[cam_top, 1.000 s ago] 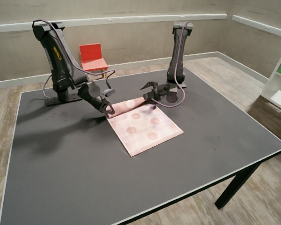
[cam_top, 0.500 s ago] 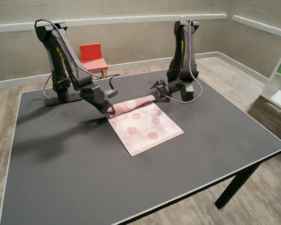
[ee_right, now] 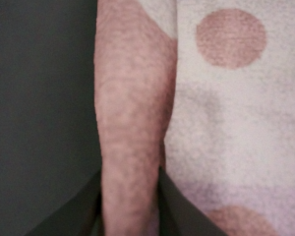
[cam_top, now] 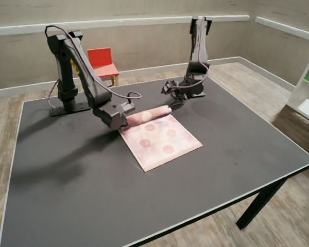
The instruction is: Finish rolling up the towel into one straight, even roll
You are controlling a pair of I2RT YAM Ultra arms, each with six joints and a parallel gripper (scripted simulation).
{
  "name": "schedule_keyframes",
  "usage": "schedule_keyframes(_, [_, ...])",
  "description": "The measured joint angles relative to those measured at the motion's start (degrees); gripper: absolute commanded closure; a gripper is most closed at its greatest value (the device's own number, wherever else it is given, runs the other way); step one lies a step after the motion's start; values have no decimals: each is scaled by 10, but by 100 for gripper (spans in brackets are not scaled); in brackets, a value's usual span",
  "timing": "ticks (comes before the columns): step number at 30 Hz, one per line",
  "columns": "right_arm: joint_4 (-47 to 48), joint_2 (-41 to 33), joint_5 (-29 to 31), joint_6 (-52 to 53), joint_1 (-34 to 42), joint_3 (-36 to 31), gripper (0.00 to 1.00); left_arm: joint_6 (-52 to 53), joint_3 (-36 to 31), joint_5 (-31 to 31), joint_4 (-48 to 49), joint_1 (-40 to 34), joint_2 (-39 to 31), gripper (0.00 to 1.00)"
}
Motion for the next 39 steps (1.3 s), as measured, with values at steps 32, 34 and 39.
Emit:
schedule_keyframes(32, [-357,228,-59,-65,-16,233,76,-231,-147,-536,275,-385,-244,2])
schedule_keyframes(34, [-358,230,-60,-66,-16,233,76,-211,-147,-526,276,-355,-244,2])
schedule_keyframes(39, [-359,231,-62,-67,-17,233,76,-180,-149,-503,283,-334,-244,2])
